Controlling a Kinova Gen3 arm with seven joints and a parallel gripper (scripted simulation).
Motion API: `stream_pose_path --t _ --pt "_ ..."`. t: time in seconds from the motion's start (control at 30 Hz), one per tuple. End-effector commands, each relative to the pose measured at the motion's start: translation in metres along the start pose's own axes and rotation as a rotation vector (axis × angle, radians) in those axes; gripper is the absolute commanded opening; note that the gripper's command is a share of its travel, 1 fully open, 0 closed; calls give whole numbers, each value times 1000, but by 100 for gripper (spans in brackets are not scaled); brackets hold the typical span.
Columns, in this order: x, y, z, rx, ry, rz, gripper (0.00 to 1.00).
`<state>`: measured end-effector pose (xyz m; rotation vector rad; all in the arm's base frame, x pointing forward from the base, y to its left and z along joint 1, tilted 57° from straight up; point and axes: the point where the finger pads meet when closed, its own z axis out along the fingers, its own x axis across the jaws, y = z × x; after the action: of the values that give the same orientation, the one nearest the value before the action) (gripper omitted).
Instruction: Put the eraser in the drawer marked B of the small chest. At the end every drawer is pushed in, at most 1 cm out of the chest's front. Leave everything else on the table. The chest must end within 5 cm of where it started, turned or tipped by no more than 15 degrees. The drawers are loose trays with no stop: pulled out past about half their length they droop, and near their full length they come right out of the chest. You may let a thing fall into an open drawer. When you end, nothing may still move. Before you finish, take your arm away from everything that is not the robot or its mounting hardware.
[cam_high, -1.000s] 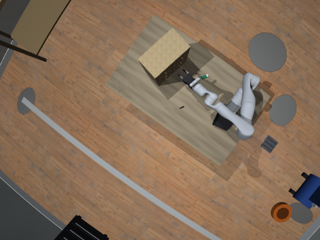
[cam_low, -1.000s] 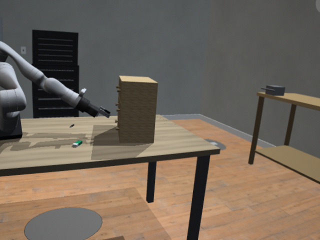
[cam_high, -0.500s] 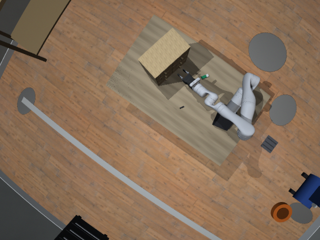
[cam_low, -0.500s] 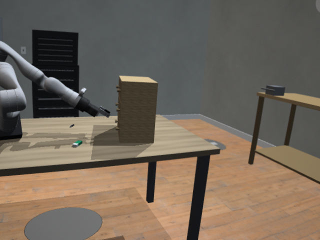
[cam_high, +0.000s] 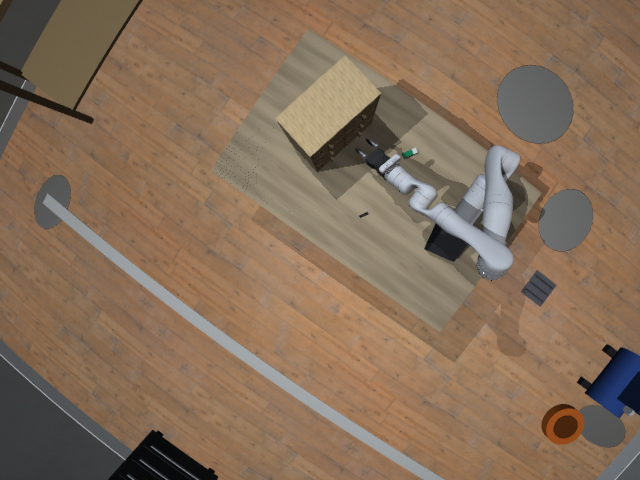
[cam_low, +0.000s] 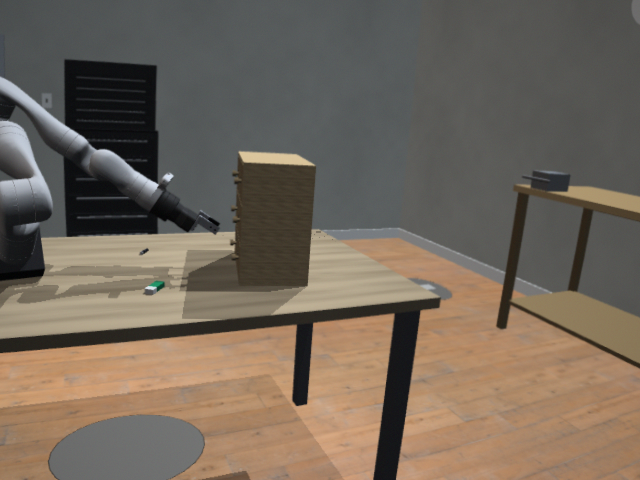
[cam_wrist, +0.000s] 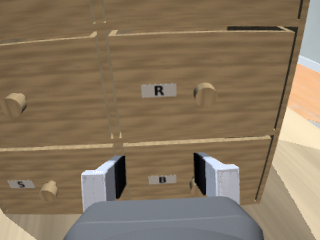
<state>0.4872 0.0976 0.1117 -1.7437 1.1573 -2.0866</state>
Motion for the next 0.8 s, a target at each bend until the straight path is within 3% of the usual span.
stream_pose_path --t 0.0,0.77 --pt "-2 -2 -3 -17 -4 -3 100" --pt "-1 -9 -19 -177 -1 -4 100"
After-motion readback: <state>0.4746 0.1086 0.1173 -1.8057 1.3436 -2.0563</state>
